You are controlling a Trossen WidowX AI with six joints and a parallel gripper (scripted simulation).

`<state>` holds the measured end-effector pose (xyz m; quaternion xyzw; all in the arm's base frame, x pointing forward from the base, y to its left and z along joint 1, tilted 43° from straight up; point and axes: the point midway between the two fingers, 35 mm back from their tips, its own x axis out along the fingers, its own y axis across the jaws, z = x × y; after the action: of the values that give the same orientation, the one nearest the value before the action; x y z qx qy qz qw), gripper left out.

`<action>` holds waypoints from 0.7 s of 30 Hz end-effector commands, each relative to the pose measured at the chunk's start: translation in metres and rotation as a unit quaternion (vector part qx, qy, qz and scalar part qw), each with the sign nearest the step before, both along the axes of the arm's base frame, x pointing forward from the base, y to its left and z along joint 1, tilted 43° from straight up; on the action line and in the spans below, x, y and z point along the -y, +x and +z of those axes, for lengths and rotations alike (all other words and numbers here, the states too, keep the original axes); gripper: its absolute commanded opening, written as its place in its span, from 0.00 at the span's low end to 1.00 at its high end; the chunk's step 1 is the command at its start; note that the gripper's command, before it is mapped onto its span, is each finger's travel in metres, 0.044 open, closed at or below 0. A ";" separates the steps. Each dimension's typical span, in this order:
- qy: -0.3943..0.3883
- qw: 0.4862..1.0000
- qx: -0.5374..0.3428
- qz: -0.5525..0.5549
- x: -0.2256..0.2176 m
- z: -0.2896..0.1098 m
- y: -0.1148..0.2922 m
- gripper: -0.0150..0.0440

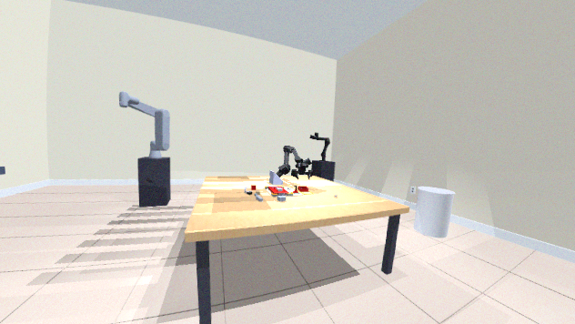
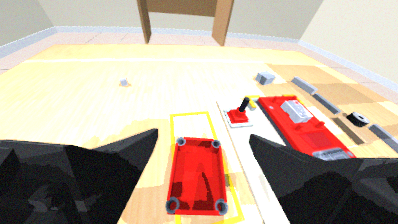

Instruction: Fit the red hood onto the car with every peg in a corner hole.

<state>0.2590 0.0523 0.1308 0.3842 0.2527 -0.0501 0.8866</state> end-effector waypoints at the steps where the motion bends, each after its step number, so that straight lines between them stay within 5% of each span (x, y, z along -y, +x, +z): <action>1: 0.005 1.000 -0.004 -0.003 -0.001 -0.004 -0.001 1.00; 21: 0.006 1.000 -0.004 -0.003 -0.012 -0.014 0.002 1.00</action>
<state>0.2615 0.0626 0.1212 0.3895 0.2521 -0.0505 0.8844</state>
